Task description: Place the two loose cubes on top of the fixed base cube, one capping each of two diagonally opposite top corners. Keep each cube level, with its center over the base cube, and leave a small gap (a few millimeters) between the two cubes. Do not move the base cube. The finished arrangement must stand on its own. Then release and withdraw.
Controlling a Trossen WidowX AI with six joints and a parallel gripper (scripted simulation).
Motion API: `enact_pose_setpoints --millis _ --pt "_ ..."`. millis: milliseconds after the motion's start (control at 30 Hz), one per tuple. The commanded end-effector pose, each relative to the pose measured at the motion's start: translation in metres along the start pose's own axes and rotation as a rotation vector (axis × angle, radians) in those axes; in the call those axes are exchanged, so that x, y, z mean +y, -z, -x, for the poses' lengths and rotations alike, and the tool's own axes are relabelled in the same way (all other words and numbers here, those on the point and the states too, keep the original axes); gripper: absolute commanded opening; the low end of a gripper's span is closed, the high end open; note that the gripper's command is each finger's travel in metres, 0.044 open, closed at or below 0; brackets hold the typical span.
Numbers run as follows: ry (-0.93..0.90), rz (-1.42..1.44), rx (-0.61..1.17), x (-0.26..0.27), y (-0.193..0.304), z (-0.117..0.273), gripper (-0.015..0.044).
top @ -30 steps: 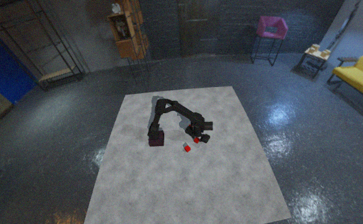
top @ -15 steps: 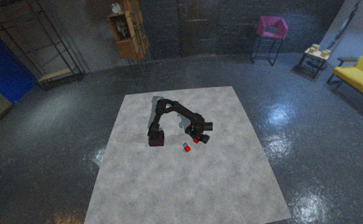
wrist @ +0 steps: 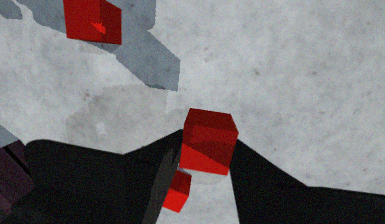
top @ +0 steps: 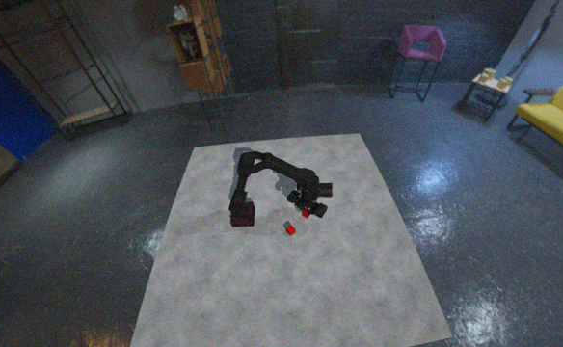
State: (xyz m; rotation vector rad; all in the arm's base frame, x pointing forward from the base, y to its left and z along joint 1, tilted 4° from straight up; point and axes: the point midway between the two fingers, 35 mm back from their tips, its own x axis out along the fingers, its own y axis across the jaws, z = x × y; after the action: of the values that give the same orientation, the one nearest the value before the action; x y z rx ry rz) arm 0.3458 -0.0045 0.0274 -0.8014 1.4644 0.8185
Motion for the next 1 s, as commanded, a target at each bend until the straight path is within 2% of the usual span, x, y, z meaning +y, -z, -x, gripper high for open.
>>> enact_pose_setpoints --millis 0,533,967 --pt "0.002 0.003 -0.003 -0.001 -0.001 0.014 0.0105" --pt "0.002 0.003 -0.003 0.003 0.002 0.063 0.0105" --pt "0.000 -0.181 -0.006 0.024 -0.024 0.053 0.0105"
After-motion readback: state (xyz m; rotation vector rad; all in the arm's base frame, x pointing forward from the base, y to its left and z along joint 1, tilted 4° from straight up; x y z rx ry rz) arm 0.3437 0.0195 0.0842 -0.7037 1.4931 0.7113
